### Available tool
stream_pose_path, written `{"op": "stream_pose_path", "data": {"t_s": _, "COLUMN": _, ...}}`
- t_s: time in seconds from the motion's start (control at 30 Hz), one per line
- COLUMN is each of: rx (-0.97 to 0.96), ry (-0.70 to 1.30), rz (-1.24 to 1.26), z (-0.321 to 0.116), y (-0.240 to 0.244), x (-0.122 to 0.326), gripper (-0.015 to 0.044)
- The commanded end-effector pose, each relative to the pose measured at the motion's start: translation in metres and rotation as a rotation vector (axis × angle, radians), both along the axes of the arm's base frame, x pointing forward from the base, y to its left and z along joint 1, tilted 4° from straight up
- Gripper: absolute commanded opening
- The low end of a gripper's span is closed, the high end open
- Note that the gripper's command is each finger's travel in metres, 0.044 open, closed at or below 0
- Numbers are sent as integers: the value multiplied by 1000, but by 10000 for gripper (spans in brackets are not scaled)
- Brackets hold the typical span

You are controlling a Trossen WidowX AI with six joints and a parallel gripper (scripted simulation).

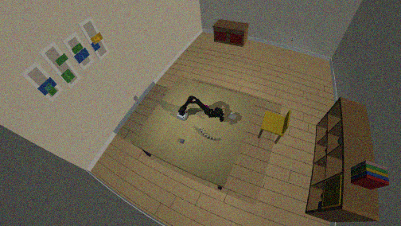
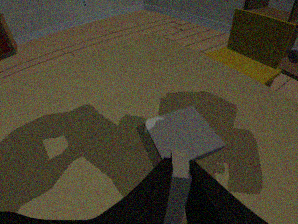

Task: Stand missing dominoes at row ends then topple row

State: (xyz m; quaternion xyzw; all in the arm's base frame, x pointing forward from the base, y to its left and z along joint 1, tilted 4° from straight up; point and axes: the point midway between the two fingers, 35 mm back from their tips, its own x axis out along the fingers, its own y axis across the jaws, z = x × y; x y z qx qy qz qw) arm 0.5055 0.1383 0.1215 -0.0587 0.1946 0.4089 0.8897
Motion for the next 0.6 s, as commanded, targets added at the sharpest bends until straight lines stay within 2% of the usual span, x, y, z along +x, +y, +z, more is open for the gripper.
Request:
{"op": "stream_pose_path", "data": {"t_s": 0.0, "rx": 44, "ry": -23, "rz": 14, "z": -1, "y": -3, "x": -8, "gripper": 24}}
{"op": "stream_pose_path", "data": {"t_s": 0.57, "rx": 192, "ry": -173, "rz": 98, "z": 5, "y": -17, "x": -47, "gripper": 24}}
